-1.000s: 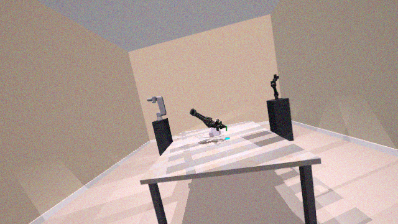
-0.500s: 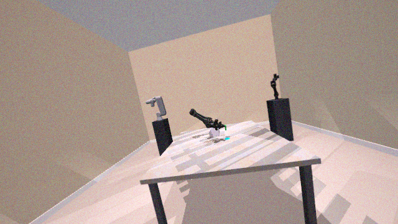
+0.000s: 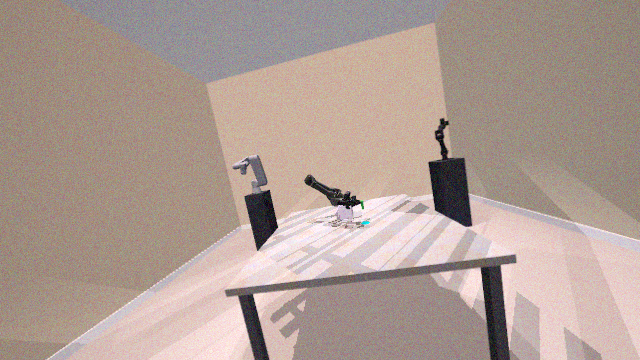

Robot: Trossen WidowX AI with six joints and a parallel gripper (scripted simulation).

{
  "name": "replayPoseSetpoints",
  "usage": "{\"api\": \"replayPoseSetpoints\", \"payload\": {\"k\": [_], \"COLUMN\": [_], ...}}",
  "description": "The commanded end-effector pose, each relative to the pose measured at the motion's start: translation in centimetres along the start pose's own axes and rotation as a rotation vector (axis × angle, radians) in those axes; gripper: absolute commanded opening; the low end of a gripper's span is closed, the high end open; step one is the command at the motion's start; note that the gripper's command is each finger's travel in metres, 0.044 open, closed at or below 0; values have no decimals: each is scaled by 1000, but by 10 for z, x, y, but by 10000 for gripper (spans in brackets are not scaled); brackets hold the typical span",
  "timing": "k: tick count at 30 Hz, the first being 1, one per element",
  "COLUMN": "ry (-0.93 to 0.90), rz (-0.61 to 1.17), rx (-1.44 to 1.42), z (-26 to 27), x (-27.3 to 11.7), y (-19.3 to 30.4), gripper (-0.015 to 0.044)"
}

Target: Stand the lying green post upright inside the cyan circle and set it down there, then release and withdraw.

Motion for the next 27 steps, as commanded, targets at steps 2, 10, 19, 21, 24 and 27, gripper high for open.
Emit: {"api": "replayPoseSetpoints", "payload": {"k": [2, 10, 19, 21, 24, 27], "ry": [2, -4, -8, -8, -7, -5], "rz": [-7, 0, 3, 3, 1, -2], "rx": [-7, -7, -7, -7, -6, -6], "z": [0, 1, 7, 9, 12, 16], "x": [0, 2, 4, 5, 6, 7], "y": [-1, 20, 50, 57, 66, 75], "gripper": [23, 23, 23, 23, 23, 23]}}
Point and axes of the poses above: the point midway between the two fingers, 35 mm back from their tips, its own x axis out along the fingers, its own z axis across the jaws, y = z × x, the point moved 3 cm from there along -x, back along the fingers, and after that the axes turned 13 degrees about -x, right-handed, at the moved point
